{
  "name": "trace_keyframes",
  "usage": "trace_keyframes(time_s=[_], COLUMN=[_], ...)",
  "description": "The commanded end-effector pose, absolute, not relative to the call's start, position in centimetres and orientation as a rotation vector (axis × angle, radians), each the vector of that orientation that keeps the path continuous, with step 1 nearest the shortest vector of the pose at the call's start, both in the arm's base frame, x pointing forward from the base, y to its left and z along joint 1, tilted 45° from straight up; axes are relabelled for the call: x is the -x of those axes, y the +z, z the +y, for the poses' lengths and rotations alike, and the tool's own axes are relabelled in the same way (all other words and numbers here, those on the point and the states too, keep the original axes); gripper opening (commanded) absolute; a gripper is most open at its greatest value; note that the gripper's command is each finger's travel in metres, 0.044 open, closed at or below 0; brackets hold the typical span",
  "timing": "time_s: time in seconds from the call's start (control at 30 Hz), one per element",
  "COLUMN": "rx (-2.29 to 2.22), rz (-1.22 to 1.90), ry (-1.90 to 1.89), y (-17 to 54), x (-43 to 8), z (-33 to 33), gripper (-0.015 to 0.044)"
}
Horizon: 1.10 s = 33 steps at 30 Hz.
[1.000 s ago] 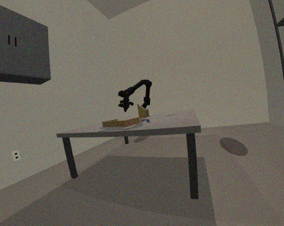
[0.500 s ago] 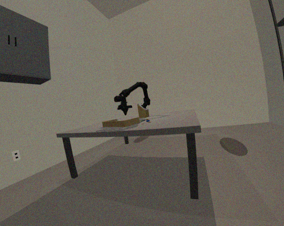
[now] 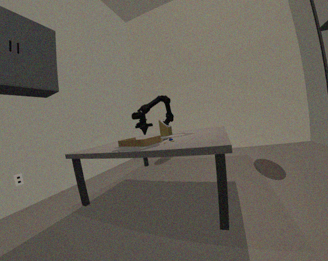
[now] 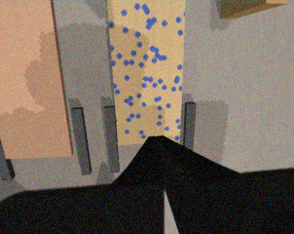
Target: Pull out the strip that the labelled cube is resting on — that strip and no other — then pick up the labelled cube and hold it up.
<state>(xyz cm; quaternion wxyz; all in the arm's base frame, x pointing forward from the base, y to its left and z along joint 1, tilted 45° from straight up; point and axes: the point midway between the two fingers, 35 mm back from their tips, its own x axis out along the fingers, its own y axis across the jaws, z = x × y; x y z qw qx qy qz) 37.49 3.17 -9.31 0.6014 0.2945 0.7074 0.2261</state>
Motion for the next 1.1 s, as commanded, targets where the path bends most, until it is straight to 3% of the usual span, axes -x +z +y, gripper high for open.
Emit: trace_keyframes(time_s=[0.0,1.07], rx=[-0.695,-0.698], rz=[1.649,1.65], ry=[0.52,0.524], y=[-10.2,-13.4], x=[-37.2,-36.7], z=[3.7,6.9], gripper=[0.0,0.0])
